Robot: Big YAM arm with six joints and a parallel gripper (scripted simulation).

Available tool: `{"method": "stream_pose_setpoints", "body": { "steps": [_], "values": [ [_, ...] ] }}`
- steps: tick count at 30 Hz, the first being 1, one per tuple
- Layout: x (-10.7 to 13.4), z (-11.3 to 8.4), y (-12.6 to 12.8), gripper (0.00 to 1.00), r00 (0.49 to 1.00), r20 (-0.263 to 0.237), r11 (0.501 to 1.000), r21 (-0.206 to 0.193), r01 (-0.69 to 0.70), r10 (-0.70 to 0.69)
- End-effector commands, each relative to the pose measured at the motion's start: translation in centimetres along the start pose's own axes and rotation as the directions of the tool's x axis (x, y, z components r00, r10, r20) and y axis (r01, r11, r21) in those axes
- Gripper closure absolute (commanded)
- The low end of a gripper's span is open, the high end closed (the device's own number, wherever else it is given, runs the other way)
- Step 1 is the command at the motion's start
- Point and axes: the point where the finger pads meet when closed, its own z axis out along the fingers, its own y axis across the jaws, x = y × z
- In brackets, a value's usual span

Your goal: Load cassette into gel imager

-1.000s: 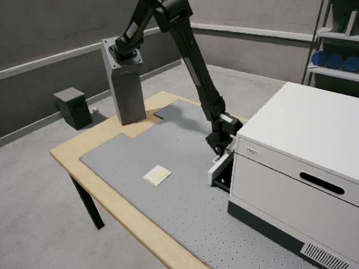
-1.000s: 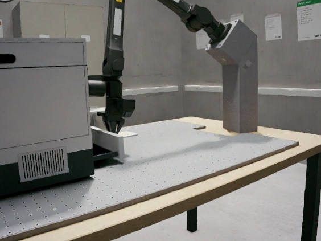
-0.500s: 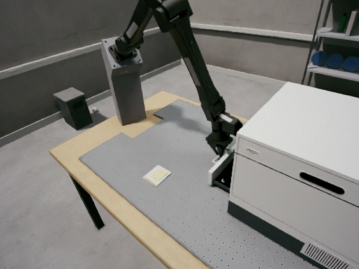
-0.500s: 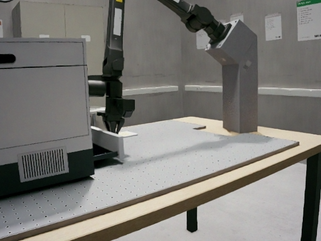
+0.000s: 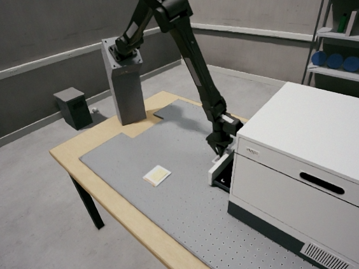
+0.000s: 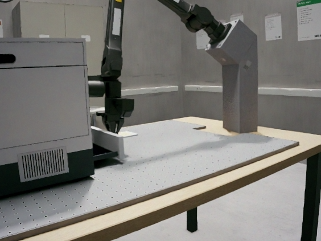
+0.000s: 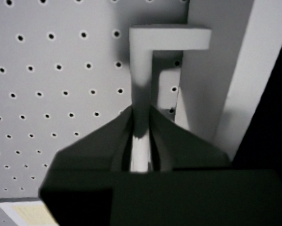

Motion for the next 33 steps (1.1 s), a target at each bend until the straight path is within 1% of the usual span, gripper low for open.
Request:
{"method": "stream_pose_setpoints", "body": {
  "steps": [1, 4, 7, 8, 9, 12, 21, 22, 24, 26, 32, 33],
  "values": [
    [0.6, -0.9, 0.6, 0.93, 1.0, -0.007, 1.0, -0.022, -0.014, 0.014],
    [0.7, -1.1, 0.5, 0.93, 1.0, -0.008, 1.0, -0.018, -0.016, 0.016],
    [0.9, -1.1, 1.0, 0.93, 1.0, -0.009, 1.0, -0.019, -0.018, 0.018],
    [0.9, -1.1, 1.0, 0.93, 1.0, -0.009, 1.0, -0.016, -0.019, 0.019],
    [1.0, -1.1, 0.9, 0.93, 1.0, -0.011, 1.0, -0.006, -0.023, 0.023],
    [1.0, -1.1, 1.5, 0.93, 1.0, -0.01, 1.0, -0.013, -0.02, 0.02],
    [1.0, -1.1, 2.3, 0.93, 1.0, -0.009, 1.0, -0.007, -0.018, 0.018],
    [0.8, -1.1, 2.7, 0.93, 1.0, -0.006, 1.0, -0.019, -0.012, 0.012],
    [0.9, -1.1, 2.5, 0.93, 1.0, -0.009, 1.0, 0.0, -0.017, 0.017],
    [0.9, -1.1, 3.1, 0.93, 1.0, -0.008, 1.0, -0.01, -0.013, 0.013],
    [1.0, -1.2, 3.8, 0.93, 1.0, -0.01, 1.0, -0.009, -0.011, 0.011],
    [0.9, -1.2, 4.1, 0.93, 1.0, -0.009, 1.0, -0.017, -0.008, 0.008]
  ]
}}
